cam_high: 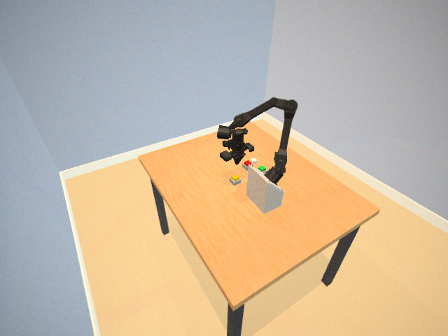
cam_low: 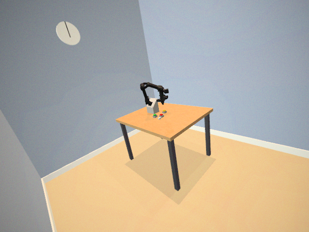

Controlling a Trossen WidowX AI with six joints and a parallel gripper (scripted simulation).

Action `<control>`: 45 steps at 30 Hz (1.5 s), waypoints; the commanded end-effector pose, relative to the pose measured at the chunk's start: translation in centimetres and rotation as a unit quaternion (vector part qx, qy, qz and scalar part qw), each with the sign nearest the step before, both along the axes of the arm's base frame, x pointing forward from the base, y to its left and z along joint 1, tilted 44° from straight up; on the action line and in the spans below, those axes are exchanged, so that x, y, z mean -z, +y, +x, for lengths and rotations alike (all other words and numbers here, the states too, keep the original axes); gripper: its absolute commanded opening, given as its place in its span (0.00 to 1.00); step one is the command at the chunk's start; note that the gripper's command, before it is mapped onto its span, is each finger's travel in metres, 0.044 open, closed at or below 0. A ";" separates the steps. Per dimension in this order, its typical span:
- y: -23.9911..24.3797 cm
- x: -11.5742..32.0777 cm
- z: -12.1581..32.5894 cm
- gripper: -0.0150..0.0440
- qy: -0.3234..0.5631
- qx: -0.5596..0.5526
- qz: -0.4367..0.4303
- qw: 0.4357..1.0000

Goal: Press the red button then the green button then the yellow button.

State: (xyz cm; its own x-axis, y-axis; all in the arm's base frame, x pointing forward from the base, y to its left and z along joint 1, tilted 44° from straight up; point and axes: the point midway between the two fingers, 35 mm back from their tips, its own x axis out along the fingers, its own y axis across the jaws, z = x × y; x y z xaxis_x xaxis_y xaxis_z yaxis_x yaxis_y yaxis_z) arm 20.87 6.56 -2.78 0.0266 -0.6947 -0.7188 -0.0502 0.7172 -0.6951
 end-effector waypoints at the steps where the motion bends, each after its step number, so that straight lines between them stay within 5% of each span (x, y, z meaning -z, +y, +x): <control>1: -0.2 1.1 0.1 0.29 -0.005 0.006 0.003 1.000; 6: -3.9 4.8 0.2 0.29 -0.005 0.006 0.001 1.000; 45: -6.2 7.1 0.2 0.29 -0.005 0.006 0.001 1.000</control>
